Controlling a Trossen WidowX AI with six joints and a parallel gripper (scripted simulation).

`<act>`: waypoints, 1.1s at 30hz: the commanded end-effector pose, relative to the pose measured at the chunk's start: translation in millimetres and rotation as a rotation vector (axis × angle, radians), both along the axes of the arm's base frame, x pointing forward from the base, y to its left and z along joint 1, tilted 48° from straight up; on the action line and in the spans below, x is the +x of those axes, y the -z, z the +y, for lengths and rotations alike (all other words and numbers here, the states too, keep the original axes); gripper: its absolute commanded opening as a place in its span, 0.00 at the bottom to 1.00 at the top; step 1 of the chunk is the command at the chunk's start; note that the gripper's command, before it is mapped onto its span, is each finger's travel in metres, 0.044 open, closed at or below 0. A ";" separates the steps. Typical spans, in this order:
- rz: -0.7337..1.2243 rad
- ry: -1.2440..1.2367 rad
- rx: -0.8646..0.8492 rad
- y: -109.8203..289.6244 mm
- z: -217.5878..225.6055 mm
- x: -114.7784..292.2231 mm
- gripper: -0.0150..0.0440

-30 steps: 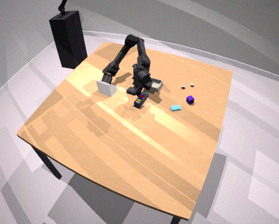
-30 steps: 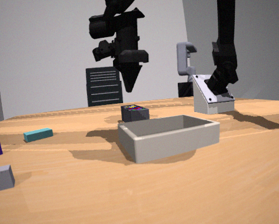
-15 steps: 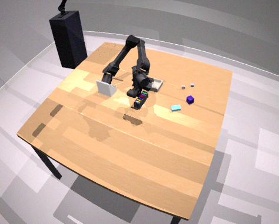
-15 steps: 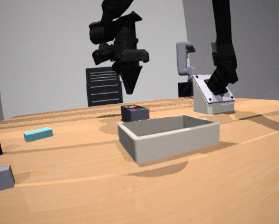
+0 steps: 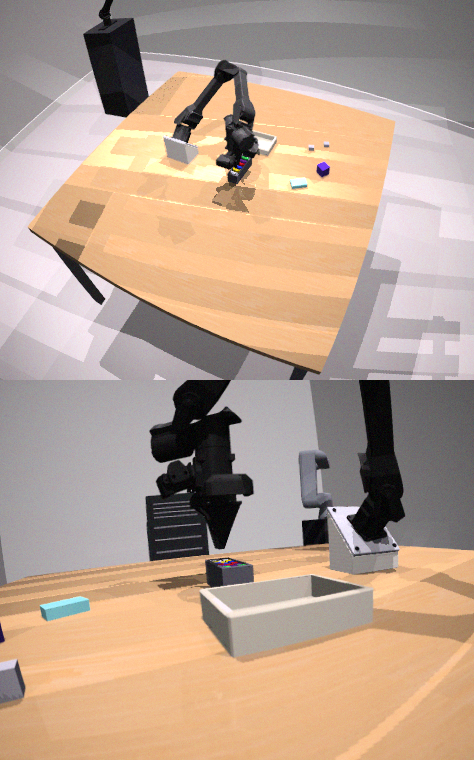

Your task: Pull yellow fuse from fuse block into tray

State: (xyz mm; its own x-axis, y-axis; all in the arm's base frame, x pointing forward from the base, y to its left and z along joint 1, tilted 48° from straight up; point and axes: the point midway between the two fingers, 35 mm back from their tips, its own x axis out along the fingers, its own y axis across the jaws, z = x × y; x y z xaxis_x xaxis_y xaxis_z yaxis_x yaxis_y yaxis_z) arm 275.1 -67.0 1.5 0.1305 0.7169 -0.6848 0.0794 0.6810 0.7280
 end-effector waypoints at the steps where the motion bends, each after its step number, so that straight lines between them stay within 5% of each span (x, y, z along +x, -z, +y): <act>1: 0.005 0.002 0.008 3.2 4.8 -0.5 0.37; 33: 0.004 0.002 0.009 14.7 17.0 1.7 0.37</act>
State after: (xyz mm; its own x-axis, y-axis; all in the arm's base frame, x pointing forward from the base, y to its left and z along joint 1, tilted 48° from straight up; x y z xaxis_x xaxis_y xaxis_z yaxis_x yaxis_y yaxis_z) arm 277.3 -53.6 -11.2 0.1304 0.7181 -0.6836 0.0796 0.6797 0.7292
